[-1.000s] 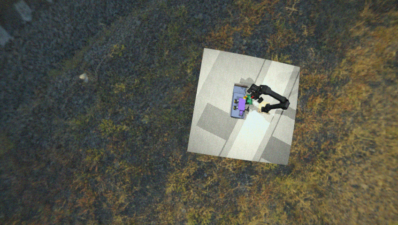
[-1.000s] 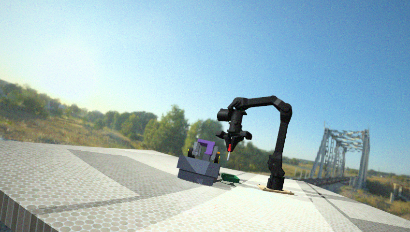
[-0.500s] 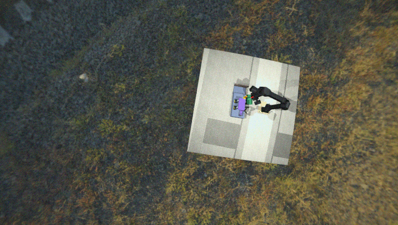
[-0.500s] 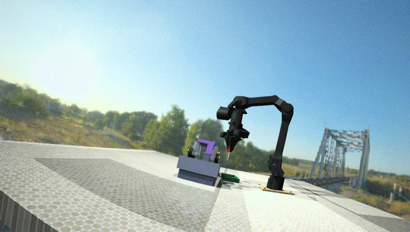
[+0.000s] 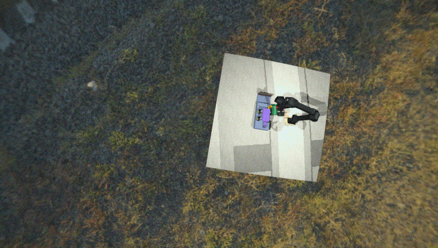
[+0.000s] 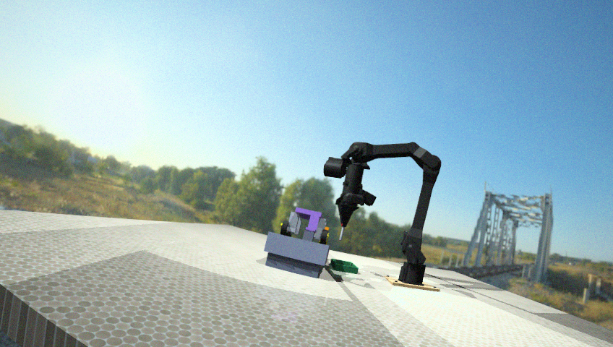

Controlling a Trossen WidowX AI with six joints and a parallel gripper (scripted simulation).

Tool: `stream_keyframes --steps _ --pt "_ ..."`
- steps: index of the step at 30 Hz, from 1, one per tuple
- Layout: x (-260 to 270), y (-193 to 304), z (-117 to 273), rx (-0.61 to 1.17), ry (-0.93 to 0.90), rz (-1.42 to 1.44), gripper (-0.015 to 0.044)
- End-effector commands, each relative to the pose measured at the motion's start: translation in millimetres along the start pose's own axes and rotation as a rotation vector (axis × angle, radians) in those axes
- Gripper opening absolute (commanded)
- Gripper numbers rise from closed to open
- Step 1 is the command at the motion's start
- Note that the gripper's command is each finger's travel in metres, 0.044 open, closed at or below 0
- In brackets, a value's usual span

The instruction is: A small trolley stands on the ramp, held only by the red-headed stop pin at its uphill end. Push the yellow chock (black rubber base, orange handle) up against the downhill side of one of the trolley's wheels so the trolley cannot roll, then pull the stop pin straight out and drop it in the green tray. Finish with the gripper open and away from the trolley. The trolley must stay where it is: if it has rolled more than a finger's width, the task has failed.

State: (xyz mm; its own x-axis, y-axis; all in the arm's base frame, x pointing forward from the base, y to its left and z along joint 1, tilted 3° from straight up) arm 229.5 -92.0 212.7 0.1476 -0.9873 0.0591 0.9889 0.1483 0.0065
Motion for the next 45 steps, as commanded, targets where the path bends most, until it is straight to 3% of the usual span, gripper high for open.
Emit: stream_keyframes --steps 1,13,28,44,45 --pt "0 -1 0 -0.002 -0.008 -0.015 0.0" --pt "-5 -27 -20 -0.005 -0.007 -0.015 0.0" --pt "-3 -26 -47 -0.017 -0.167 -0.013 0.0" --pt "17 -29 -85 -0.018 -0.182 -0.014 0.0" --pt "17 -29 -85 -0.018 -0.182 -0.014 0.0026"
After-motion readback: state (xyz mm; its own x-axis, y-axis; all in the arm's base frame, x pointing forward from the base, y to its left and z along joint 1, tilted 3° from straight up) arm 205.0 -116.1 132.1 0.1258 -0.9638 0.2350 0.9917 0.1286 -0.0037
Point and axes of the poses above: the point midway between the two fingers, 35 mm back from their tips, its own z axis back along the fingers, its own x axis across the jaws, y = z × x, the point moved 4 cm from there along z, back along the fingers, and after that the axes turned 3 degrees about z, right-handed, at the moved point
